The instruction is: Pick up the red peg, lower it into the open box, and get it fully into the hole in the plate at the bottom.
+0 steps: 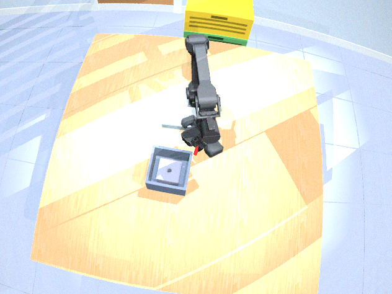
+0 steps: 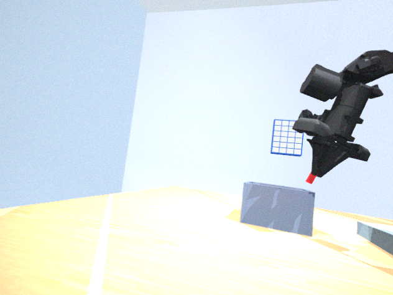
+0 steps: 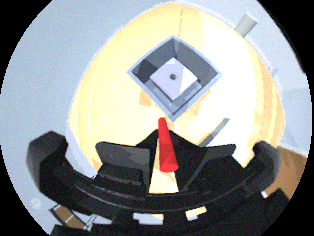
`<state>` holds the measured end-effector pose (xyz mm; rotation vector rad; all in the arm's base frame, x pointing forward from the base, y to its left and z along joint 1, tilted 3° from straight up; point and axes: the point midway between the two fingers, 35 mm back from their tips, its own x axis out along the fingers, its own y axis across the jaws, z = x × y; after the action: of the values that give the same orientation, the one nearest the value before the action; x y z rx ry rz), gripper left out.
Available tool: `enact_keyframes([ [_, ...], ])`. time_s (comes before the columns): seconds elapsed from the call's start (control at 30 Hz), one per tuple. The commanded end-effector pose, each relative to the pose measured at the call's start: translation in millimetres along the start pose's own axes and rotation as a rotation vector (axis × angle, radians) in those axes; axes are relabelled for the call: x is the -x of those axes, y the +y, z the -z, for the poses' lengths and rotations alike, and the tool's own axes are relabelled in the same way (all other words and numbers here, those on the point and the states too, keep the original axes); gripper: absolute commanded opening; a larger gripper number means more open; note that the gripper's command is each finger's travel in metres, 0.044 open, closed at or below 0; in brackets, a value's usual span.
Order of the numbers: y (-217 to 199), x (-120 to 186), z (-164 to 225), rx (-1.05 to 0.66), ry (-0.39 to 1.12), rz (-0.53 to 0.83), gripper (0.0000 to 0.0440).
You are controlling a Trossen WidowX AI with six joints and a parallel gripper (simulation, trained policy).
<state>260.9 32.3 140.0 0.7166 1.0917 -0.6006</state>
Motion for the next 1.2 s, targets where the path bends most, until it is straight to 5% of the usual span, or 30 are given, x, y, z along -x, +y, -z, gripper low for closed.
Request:
enact_keyframes([
  [0.0,0.7,-0.9,-12.7,-0.013,-0.021,0.001,0.0],
  [1.17,-16.6,-61.9,-95.3,-0.161,-0.035,0.072,0.0007],
])
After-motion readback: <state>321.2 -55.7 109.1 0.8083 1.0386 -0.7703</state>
